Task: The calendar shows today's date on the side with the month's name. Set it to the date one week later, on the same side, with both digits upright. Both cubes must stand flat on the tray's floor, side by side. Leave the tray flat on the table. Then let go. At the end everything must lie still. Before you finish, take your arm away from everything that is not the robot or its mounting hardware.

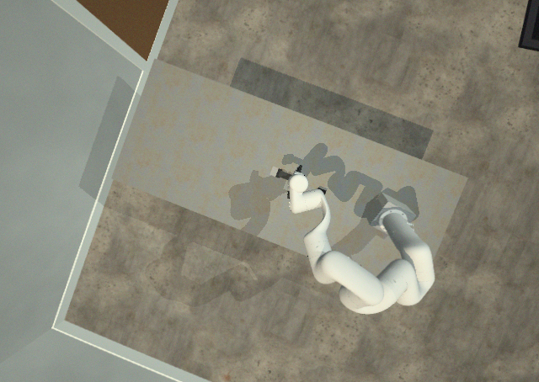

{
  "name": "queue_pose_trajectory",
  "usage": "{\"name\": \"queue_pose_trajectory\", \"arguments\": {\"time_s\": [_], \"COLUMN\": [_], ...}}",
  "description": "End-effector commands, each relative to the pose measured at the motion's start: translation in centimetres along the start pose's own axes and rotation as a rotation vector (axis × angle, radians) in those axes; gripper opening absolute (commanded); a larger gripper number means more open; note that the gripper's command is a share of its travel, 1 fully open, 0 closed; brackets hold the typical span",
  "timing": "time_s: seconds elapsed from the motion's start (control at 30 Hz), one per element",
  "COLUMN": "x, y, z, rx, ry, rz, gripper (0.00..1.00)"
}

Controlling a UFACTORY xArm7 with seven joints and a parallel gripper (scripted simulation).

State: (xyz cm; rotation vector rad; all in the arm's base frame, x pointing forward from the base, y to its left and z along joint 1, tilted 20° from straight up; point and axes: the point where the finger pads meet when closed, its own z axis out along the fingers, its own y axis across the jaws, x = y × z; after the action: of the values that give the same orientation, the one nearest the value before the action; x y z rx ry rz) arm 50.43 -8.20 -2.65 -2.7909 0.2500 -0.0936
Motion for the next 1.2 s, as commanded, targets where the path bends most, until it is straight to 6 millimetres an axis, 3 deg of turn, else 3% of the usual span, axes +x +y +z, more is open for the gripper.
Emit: {"name": "queue_pose_trajectory", "arguments": {"time_s": [0.0, 0.53, 0.9, 1.17], "x": [0.1, 0.1, 0.1, 0.1], "y": [0.1, 0.1, 0.1, 0.1], "z": [-0.2, -1.1, -5.6, -6.2], "rx": [-0.001, -0.001, -0.001, -0.001], "ry": [0.004, 0.004, 0.004, 0.004], "rz": [0.001, 0.001, 0.001, 0.001], "gripper": [1.00, 1.00, 1.00, 1.00]}}
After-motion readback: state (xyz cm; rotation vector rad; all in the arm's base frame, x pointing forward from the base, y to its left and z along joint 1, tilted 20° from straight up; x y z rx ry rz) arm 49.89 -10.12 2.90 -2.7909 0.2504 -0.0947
